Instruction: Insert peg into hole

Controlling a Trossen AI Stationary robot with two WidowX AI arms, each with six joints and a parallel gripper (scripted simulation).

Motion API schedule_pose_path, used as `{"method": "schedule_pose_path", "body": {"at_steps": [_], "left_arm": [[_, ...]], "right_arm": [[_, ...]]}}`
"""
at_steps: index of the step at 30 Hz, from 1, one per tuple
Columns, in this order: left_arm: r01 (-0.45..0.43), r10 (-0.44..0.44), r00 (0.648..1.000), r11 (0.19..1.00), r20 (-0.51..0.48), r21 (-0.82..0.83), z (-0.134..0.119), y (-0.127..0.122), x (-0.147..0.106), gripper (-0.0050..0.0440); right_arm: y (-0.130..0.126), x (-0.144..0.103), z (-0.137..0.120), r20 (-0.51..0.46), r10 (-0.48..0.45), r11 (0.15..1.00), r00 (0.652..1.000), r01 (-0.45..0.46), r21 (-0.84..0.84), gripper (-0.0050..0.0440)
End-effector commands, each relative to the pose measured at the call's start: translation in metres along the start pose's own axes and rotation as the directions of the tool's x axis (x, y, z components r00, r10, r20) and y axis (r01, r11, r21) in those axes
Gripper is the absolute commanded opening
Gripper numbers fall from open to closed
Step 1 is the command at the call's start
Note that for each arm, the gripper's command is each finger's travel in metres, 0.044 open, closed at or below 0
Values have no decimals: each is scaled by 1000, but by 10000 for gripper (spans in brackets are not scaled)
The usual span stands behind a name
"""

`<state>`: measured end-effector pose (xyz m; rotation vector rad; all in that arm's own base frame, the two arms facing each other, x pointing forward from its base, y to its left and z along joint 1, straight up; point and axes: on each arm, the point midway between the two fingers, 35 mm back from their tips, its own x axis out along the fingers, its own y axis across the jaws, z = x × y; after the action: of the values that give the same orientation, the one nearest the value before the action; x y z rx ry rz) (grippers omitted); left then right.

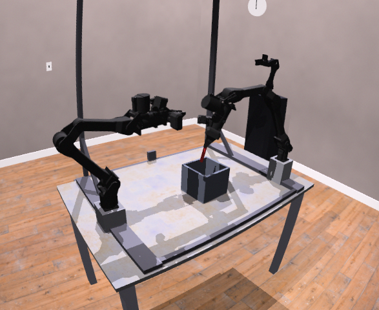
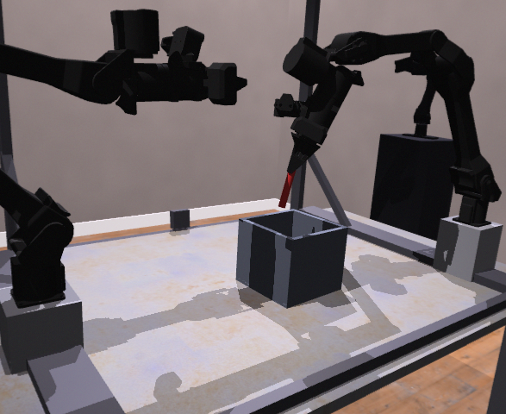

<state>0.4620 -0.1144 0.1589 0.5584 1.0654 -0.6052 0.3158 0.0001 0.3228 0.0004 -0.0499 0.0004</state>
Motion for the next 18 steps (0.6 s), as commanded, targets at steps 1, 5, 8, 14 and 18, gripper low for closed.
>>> {"method": "schedule_pose_path", "body": {"at_steps": [1, 5, 8, 14, 18], "left_arm": [[72, -75, 992, 997, -105, -24, -15, -28, 46, -50], [83, -86, 989, 996, -124, -28, -18, -34, 52, -50], [125, -131, 971, 991, -198, -41, -32, -54, 73, -50], [101, -106, 984, 994, -146, -37, -18, -47, 60, -50], [124, -131, 974, 991, -187, -48, -31, -52, 70, -50]], "right_arm": [[-1, 0, 10, 20, -6, 1000, 1000, 6, -2, 105], [-1, 0, 10, 20, -6, 1000, 1000, 6, -2, 105], [-1, 0, 10, 20, -6, 1000, 1000, 6, -2, 105], [-1, 0, 10, 20, -6, 1000, 1000, 6, -2, 105], [-1, 0, 10, 20, -6, 1000, 1000, 6, -2, 105]]}}
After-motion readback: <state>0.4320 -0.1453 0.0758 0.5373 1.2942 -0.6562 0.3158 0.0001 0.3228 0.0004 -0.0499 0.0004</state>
